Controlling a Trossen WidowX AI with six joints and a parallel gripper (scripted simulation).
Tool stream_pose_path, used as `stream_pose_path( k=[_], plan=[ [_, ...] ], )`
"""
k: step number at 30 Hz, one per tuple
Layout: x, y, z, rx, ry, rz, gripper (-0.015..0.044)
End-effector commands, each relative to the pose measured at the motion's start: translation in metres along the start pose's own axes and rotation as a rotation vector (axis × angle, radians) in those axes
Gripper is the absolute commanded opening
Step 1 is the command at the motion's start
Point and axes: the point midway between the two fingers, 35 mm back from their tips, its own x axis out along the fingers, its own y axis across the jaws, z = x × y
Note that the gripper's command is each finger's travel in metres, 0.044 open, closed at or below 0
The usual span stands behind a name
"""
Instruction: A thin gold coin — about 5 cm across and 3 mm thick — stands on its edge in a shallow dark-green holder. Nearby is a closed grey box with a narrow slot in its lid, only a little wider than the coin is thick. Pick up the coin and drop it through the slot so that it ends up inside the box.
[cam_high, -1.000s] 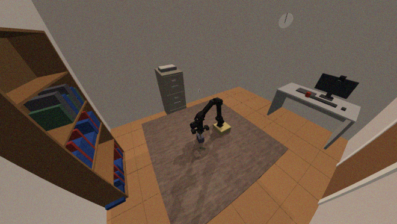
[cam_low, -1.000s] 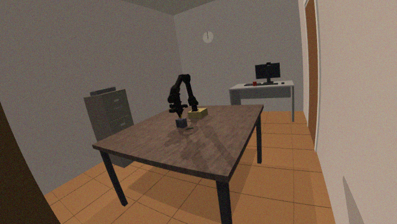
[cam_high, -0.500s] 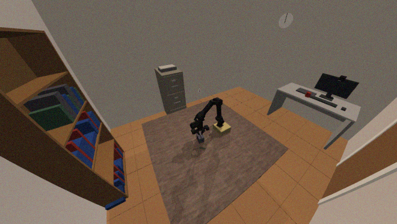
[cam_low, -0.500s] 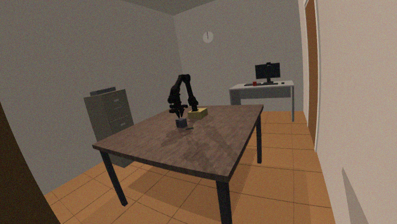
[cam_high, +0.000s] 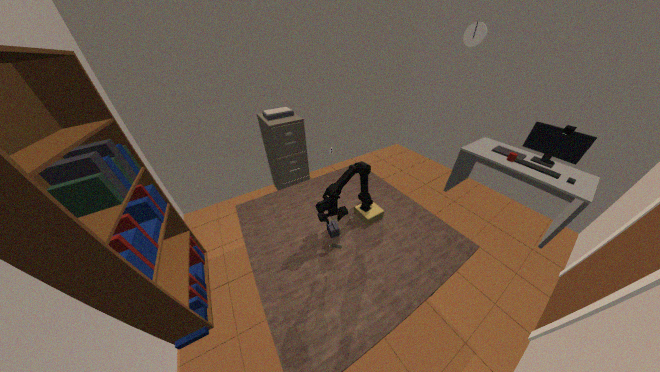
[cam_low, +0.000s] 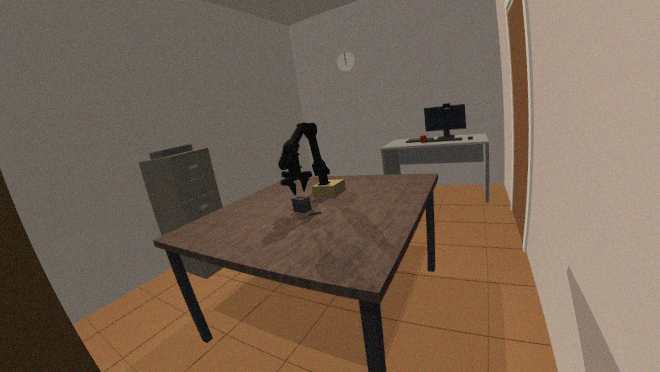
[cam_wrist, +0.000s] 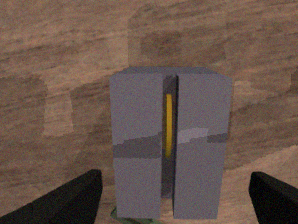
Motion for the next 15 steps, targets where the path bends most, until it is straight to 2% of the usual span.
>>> stream_pose_path(
  k=[1, 2, 5, 15],
  plan=[
    [-0.008, 0.001, 0.0, 0.001, 0.002, 0.006, 0.0423],
    [-0.016, 0.001, 0.0, 0.001, 0.002, 0.005, 0.044],
    [-0.048, -0.003, 0.001, 0.0, 0.0, 0.0, 0.044],
    [-0.051, -0.004, 0.001, 0.0, 0.0, 0.0, 0.044]
  ],
)
